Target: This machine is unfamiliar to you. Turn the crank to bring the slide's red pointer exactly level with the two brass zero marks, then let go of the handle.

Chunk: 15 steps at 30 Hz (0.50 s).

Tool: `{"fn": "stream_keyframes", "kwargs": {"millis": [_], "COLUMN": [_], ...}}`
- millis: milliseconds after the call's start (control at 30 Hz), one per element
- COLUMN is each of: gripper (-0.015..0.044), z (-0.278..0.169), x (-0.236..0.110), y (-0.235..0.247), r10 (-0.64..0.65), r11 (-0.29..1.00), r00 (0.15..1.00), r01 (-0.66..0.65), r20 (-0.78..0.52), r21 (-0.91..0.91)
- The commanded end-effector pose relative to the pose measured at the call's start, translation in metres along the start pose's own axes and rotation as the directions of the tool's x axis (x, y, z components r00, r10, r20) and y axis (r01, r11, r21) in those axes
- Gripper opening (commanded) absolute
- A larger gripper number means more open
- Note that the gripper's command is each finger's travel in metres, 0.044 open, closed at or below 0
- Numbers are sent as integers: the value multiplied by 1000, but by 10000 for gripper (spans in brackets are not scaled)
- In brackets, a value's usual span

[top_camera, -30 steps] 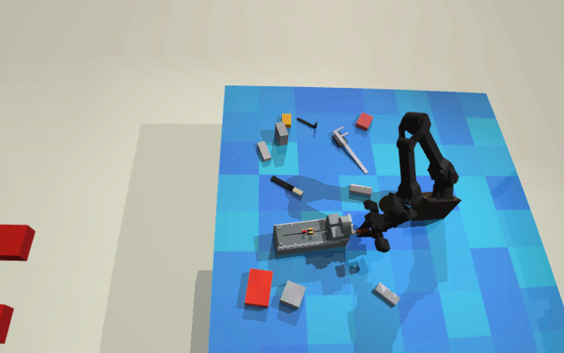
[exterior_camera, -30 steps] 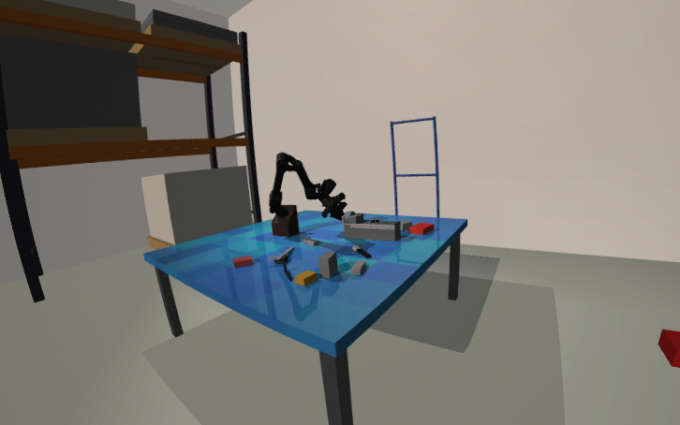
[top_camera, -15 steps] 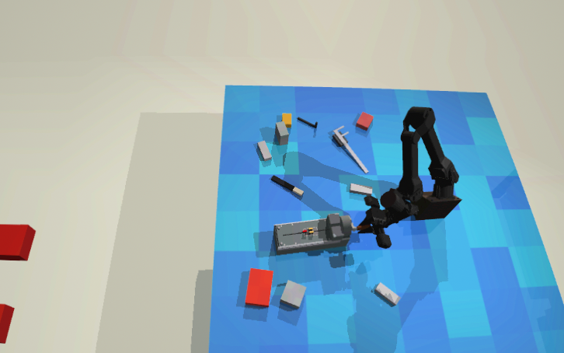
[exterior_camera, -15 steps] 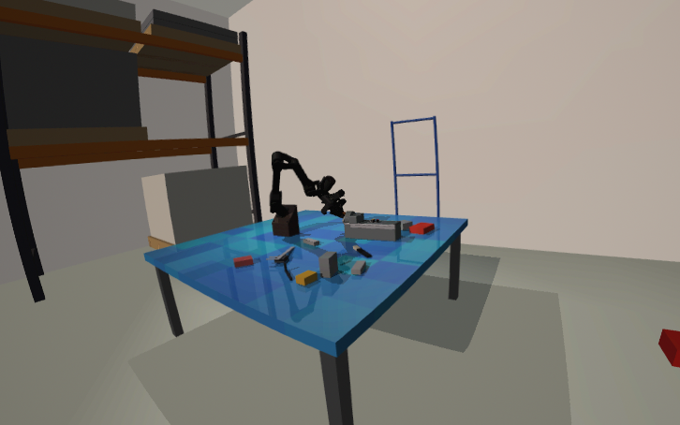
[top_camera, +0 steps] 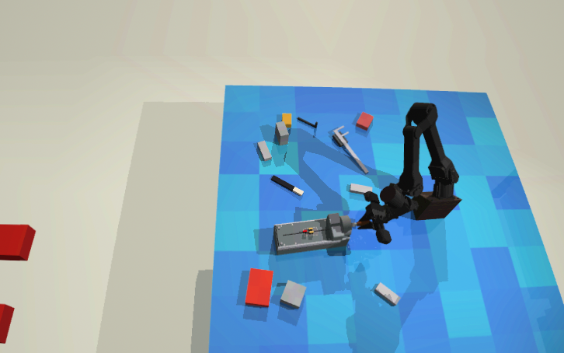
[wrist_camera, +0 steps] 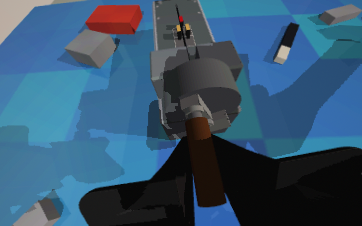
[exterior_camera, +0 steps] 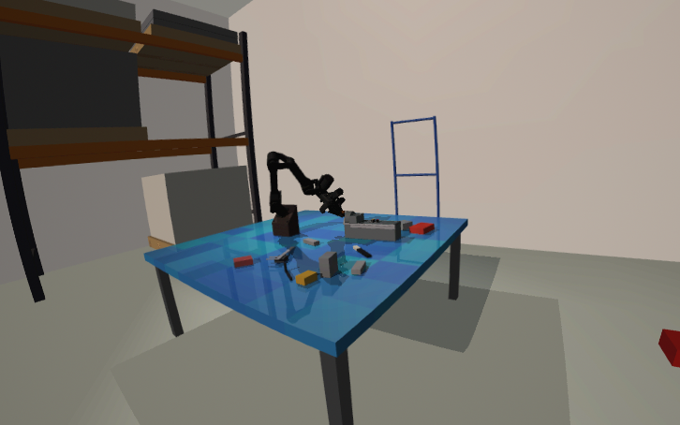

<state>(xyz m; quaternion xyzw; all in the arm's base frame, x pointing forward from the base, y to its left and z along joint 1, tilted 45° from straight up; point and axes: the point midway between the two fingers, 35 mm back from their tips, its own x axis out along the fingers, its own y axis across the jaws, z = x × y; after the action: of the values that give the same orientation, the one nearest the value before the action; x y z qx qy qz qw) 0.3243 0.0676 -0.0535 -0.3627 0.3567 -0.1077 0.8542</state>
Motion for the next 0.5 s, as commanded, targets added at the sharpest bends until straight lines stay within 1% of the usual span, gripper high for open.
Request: {"fn": "stream_keyframes", "kwargs": {"millis": [0,467], "gripper": [0,0], "z": [2,1], "x": [-3,-2], "y": [-8,-20], "r10": [-11,-12], "r11": [1000,1000], "r00": [1000,1000], "r01": [11,12], "r20": [5,5], "r21": [3,2]}}
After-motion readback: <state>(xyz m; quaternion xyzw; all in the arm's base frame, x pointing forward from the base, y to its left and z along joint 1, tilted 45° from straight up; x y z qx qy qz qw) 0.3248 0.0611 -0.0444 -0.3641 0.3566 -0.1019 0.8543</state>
